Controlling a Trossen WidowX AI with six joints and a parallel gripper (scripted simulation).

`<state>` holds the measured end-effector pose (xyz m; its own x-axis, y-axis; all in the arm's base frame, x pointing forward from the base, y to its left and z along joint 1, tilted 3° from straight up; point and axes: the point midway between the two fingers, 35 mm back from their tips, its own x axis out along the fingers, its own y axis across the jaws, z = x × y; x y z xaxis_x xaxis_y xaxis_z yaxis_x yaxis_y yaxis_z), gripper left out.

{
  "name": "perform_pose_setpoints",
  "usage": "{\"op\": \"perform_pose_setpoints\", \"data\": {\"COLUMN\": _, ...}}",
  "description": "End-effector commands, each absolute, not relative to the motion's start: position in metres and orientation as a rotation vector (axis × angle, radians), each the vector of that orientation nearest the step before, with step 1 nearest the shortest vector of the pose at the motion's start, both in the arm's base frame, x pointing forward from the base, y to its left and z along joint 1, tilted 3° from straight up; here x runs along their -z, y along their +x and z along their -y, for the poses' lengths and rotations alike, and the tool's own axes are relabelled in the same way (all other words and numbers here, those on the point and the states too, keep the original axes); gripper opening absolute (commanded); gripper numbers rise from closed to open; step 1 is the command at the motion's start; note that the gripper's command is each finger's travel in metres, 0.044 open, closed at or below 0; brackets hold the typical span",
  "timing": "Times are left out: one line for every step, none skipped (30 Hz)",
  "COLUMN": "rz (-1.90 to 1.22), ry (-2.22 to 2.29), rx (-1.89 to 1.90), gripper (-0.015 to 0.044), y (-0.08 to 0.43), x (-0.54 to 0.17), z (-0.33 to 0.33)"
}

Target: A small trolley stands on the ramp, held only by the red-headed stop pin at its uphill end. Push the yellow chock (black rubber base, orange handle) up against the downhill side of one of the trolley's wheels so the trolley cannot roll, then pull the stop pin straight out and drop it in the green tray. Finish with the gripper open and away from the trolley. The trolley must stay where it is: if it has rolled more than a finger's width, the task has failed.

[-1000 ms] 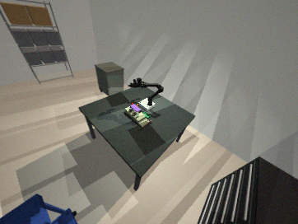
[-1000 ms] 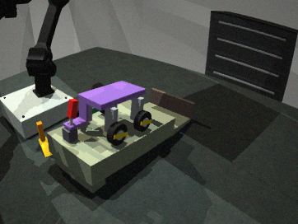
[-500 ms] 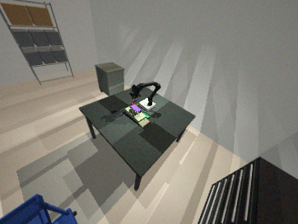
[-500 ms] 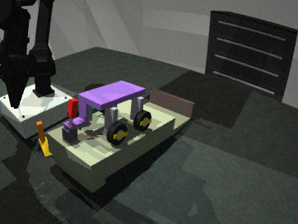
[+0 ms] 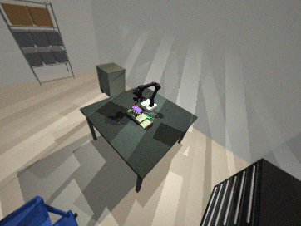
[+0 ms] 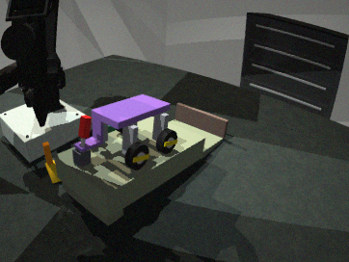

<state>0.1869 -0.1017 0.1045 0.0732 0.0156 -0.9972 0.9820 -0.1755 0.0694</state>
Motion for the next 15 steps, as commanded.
{"op": "perform_pose_setpoints", "data": {"rz": -1.099, "ry": 1.395, "rx": 1.282, "gripper": 0.019, "y": 0.186, "x": -0.09, "z": 0.1}}
{"op": "perform_pose_setpoints", "data": {"rz": -1.099, "ry": 1.395, "rx": 1.282, "gripper": 0.019, "y": 0.187, "x": -0.087, "z": 0.1}}
{"op": "perform_pose_setpoints", "data": {"rz": -1.099, "ry": 1.395, "rx": 1.282, "gripper": 0.019, "y": 0.187, "x": -0.084, "z": 0.1}}
{"op": "perform_pose_setpoints", "data": {"rz": -1.099, "ry": 1.395, "rx": 1.282, "gripper": 0.019, "y": 0.187, "x": -0.081, "z": 0.1}}
{"op": "perform_pose_setpoints", "data": {"rz": -1.099, "ry": 1.395, "rx": 1.282, "gripper": 0.019, "y": 0.187, "x": -0.078, "z": 0.099}}
{"op": "perform_pose_setpoints", "data": {"rz": -1.099, "ry": 1.395, "rx": 1.282, "gripper": 0.019, "y": 0.187, "x": -0.075, "z": 0.099}}
{"op": "perform_pose_setpoints", "data": {"rz": -1.099, "ry": 1.395, "rx": 1.282, "gripper": 0.019, "y": 0.187, "x": -0.071, "z": 0.098}}
{"op": "perform_pose_setpoints", "data": {"rz": -1.1, "ry": 1.395, "rx": 1.282, "gripper": 0.019, "y": 0.187, "x": -0.068, "z": 0.098}}
{"op": "perform_pose_setpoints", "data": {"rz": -1.1, "ry": 1.395, "rx": 1.282, "gripper": 0.019, "y": 0.187, "x": -0.066, "z": 0.098}}
{"op": "perform_pose_setpoints", "data": {"rz": -1.1, "ry": 1.395, "rx": 1.282, "gripper": 0.019, "y": 0.187, "x": -0.066, "z": 0.098}}
{"op": "perform_pose_setpoints", "data": {"rz": -1.1, "ry": 1.395, "rx": 1.282, "gripper": 0.019, "y": 0.187, "x": -0.066, "z": 0.098}}
{"op": "perform_pose_setpoints", "data": {"rz": -1.1, "ry": 1.395, "rx": 1.282, "gripper": 0.019, "y": 0.187, "x": -0.066, "z": 0.098}}
{"op": "perform_pose_setpoints", "data": {"rz": -1.1, "ry": 1.395, "rx": 1.282, "gripper": 0.019, "y": 0.187, "x": -0.065, "z": 0.098}}
{"op": "perform_pose_setpoints", "data": {"rz": -1.1, "ry": 1.395, "rx": 1.282, "gripper": 0.019, "y": 0.187, "x": -0.065, "z": 0.098}}
{"op": "perform_pose_setpoints", "data": {"rz": -1.1, "ry": 1.395, "rx": 1.282, "gripper": 0.019, "y": 0.187, "x": -0.064, "z": 0.098}}
